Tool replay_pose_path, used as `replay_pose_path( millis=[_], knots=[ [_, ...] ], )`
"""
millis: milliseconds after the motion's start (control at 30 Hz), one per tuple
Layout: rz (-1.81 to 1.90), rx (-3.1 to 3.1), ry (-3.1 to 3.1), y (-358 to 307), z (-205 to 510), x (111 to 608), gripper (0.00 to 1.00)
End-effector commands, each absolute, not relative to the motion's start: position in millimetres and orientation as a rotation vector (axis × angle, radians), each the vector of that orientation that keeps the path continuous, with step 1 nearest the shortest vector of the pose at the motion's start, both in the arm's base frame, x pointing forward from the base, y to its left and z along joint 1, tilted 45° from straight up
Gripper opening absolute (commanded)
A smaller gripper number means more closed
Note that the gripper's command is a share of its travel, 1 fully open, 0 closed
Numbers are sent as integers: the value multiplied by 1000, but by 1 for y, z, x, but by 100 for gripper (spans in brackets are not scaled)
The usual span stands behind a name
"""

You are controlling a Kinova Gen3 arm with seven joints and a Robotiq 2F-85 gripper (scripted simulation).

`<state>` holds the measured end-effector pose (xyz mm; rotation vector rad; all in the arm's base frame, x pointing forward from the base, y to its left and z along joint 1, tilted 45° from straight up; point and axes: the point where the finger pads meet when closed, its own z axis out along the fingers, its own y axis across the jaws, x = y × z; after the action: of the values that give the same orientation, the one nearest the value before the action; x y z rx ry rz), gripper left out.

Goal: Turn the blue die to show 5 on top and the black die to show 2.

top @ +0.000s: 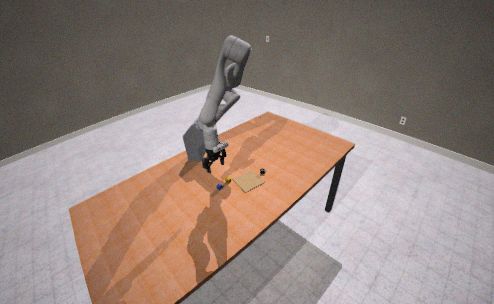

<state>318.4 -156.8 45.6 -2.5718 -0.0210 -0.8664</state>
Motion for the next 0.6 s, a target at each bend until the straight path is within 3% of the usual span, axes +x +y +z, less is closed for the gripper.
replay_pose_path(
  millis=[0,567],
  knots=[
    [-867,-2573,-20,-157,46,318,100],
    [-813,-2533,171,-155,43,322,100]
  ],
)
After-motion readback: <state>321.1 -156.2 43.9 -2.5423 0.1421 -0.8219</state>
